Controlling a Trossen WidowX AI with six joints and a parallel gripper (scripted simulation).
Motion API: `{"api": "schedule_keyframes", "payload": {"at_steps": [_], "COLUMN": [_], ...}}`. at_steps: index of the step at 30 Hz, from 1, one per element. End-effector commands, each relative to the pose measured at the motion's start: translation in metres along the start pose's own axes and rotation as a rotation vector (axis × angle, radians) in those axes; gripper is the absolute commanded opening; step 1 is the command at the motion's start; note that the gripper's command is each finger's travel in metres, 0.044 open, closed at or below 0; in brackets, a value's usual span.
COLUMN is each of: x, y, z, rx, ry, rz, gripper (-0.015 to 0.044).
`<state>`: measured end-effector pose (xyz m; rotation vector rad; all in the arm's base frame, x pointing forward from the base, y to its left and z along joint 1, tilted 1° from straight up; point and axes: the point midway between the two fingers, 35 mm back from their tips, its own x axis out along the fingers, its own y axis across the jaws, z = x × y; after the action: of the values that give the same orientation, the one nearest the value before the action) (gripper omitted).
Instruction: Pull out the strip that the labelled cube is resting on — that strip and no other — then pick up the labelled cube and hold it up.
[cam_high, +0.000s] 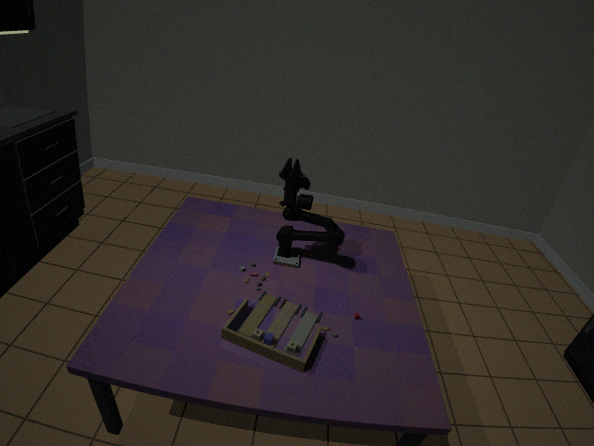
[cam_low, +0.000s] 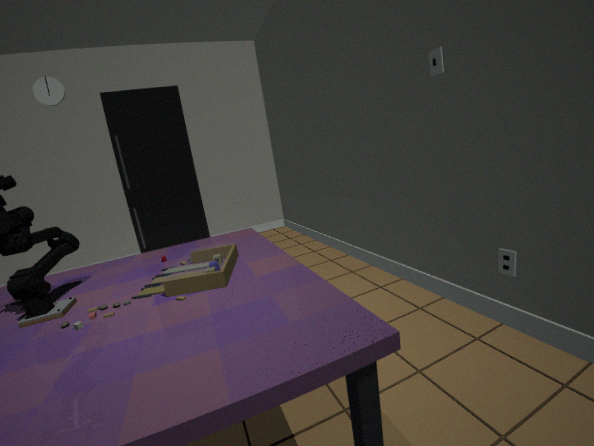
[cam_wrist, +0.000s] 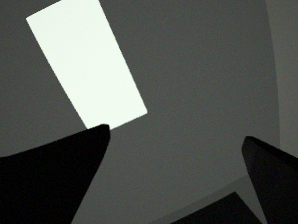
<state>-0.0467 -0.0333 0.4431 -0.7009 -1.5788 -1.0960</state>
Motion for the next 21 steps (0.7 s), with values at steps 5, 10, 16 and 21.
{"api": "schedule_keyframes", "payload": {"at_steps": [5,10,16,21], "x": [0.005,-0.005,-0.043,-0.092], "y": [-0.012,-0.008,0.026,0.075], "z": [-0.047,-0.118,-0.191,-0.23], "rx": [0.048,0.118,0.204,0.273], "ry": [0.201,0.51,0.892,1.2], "rz": [-0.067,-0.101,-0.041,0.094], "gripper": [0.04,0.04,0.04,0.04]}}
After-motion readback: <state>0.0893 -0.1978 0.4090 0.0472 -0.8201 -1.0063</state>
